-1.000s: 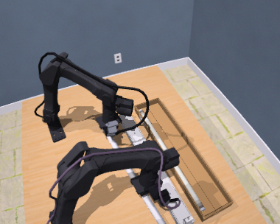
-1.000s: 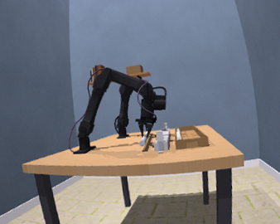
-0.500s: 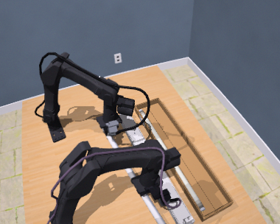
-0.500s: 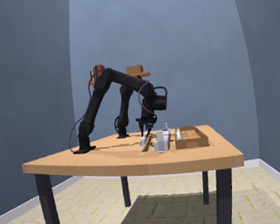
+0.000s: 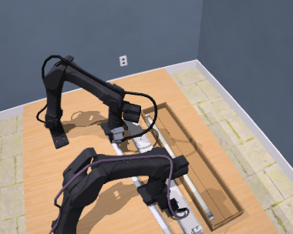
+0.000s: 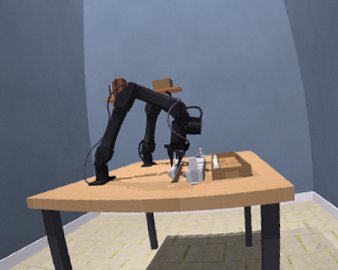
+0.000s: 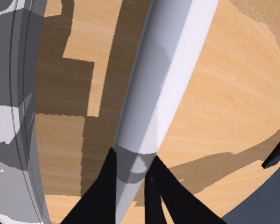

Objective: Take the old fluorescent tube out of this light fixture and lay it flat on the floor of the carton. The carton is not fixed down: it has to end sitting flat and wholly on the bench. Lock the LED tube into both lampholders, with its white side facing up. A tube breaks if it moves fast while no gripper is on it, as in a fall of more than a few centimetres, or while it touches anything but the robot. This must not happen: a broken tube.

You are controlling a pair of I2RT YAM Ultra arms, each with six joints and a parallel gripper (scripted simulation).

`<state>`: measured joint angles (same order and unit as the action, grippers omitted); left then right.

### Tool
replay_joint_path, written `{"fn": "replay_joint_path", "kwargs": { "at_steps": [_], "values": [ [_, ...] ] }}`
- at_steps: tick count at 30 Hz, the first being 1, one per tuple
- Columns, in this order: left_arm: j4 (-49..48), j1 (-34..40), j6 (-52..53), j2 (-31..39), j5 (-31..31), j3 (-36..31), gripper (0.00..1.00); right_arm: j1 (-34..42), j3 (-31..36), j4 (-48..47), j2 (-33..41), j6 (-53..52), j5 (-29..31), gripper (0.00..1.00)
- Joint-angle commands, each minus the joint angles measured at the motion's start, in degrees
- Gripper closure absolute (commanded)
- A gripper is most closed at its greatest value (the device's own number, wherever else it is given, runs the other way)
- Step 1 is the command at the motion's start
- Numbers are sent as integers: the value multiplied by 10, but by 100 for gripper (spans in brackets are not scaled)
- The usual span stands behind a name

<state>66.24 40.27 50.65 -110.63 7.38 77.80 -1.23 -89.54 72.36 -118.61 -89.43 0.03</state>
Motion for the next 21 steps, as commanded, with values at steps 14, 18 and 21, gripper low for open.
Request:
{"fn": "replay_joint_path", "kwargs": {
  "at_steps": [14,18,21],
  "values": [
    [-31,-1,10,-2,11,-19,89,1,20,-29,0,-8,6,89],
    [-37,-1,10,-3,11,-30,89,0,12,-33,12,-8,-2,89],
    [-37,-1,10,-6,11,-17,89,0,11,-33,1,-8,-1,89]
  ]
}}
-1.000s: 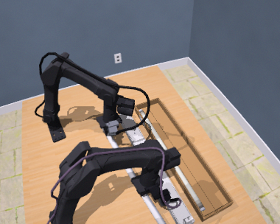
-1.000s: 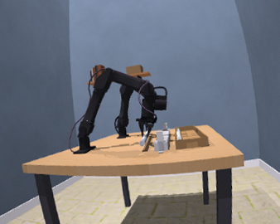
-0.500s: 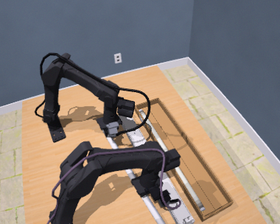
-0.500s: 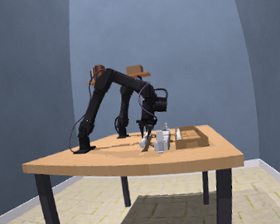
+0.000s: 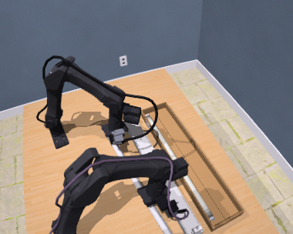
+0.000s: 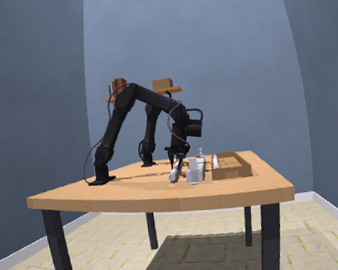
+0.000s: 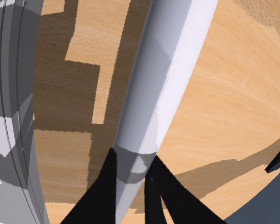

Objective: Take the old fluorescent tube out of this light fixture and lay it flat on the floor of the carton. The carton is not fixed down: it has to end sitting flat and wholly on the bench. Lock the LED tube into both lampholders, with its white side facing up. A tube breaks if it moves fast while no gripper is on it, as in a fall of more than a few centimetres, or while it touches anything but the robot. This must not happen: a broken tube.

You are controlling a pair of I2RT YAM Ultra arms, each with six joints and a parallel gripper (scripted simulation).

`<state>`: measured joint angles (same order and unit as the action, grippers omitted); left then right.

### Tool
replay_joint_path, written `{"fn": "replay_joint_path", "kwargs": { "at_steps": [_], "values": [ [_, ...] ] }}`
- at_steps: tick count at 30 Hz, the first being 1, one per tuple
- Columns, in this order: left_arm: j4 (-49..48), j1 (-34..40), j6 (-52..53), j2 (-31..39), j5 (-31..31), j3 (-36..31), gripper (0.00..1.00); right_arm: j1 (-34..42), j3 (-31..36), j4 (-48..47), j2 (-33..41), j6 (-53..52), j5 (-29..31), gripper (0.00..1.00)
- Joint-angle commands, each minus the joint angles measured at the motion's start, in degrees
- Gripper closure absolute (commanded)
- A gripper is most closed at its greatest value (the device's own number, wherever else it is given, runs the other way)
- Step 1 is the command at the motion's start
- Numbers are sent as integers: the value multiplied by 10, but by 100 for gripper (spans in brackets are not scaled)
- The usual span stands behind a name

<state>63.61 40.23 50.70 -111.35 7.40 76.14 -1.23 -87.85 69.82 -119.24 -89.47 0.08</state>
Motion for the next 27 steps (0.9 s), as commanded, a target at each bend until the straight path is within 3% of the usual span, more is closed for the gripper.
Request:
{"fn": "replay_joint_path", "kwargs": {
  "at_steps": [1,10,14,15,27],
  "values": [
    [-11,-1,10,1,11,0,89,0,-6,-8,8,-8,-1,89],
    [-26,4,10,-9,10,-7,89,-1,20,-22,3,-8,7,89],
    [-2,5,9,0,9,-5,89,0,-7,-19,18,-8,-8,89],
    [-4,5,10,-1,10,-5,51,0,-7,-19,19,-8,-6,89],
    [-5,2,9,-1,10,-5,51,0,-7,-11,16,-8,0,89]
  ]
}}
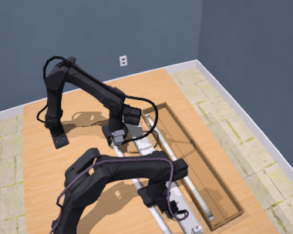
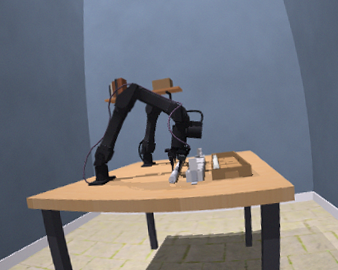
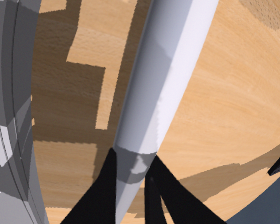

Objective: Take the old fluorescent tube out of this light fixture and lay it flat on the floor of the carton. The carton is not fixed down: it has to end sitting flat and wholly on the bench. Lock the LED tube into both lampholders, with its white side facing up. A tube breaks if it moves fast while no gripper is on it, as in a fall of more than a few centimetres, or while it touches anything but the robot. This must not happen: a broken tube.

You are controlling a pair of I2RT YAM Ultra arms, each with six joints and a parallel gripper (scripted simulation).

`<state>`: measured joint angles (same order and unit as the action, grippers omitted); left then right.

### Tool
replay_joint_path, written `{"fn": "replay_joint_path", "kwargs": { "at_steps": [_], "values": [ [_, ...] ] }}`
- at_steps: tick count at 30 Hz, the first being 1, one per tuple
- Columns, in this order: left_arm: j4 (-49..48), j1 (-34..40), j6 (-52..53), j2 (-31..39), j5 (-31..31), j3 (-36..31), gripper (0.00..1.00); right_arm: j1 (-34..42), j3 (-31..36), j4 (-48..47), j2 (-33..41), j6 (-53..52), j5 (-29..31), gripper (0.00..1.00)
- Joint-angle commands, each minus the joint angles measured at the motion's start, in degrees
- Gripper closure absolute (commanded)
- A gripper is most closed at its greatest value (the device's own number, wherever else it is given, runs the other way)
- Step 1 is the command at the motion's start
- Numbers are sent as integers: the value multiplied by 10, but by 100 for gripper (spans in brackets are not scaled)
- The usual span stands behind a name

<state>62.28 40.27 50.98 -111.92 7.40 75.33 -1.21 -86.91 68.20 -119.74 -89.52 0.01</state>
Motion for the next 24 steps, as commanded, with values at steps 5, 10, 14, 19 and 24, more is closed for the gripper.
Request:
{"fn": "replay_joint_path", "kwargs": {
  "at_steps": [5,10,14,19,24],
  "values": [
    [9,2,7,5,10,3,51,0,-16,6,21,-8,1,89],
    [55,-5,11,16,9,37,51,0,-16,6,21,-8,1,89],
    [85,-10,14,27,8,64,51,0,-16,6,21,-8,1,89],
    [125,-14,17,26,1,100,51,0,-16,6,21,-8,1,89],
    [127,-9,18,17,7,112,51,0,-16,6,21,-8,1,89]
  ]
}}
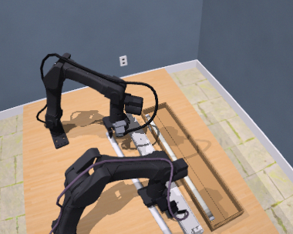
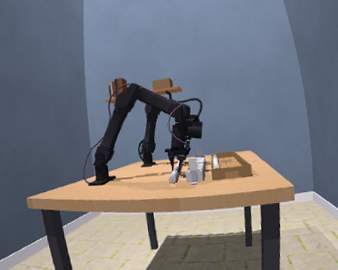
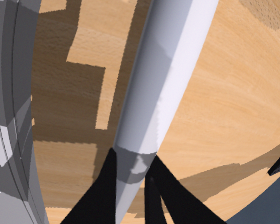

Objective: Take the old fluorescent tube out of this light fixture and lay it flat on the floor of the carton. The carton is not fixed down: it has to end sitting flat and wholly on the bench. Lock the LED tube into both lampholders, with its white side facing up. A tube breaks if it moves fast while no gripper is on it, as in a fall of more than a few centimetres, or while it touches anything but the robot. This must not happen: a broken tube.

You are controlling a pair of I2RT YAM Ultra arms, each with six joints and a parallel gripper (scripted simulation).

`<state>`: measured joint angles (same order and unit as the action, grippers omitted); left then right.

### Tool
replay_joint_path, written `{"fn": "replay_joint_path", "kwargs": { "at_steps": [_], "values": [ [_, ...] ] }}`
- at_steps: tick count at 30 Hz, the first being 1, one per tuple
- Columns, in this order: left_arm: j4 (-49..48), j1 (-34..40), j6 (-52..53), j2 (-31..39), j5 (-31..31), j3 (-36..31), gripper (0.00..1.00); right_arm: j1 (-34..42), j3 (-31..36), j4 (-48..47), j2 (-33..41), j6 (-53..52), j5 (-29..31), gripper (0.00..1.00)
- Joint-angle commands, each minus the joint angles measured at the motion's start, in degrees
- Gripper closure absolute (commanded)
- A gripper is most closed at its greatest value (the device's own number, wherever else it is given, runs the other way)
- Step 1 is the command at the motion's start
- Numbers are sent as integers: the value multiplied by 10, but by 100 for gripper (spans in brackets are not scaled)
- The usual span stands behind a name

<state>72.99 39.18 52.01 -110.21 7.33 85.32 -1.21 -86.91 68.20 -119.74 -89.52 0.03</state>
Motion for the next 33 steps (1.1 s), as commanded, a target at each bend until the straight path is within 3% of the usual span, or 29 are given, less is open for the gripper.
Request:
{"fn": "replay_joint_path", "kwargs": {
  "at_steps": [1,4,8,17,19,26,30,33],
  "values": [
    [19,1,7,0,7,12,51,0,-16,6,21,-8,0,89],
    [16,2,8,17,7,-17,51,0,-16,6,21,-8,0,89],
    [4,1,8,2,7,-8,51,0,-16,6,21,-8,0,89],
    [-133,72,-94,104,-124,-121,51,0,-16,6,21,-8,0,89],
    [-133,72,-94,104,-124,-121,51,0,-16,6,21,-8,0,89],
    [-273,152,-180,216,-243,-266,51,0,-16,6,21,-8,0,89],
    [-297,178,-189,244,-263,-308,51,0,-16,6,21,-8,0,89],
    [-279,179,-173,244,-247,-304,51,0,-16,6,21,-8,0,89]
  ]
}}
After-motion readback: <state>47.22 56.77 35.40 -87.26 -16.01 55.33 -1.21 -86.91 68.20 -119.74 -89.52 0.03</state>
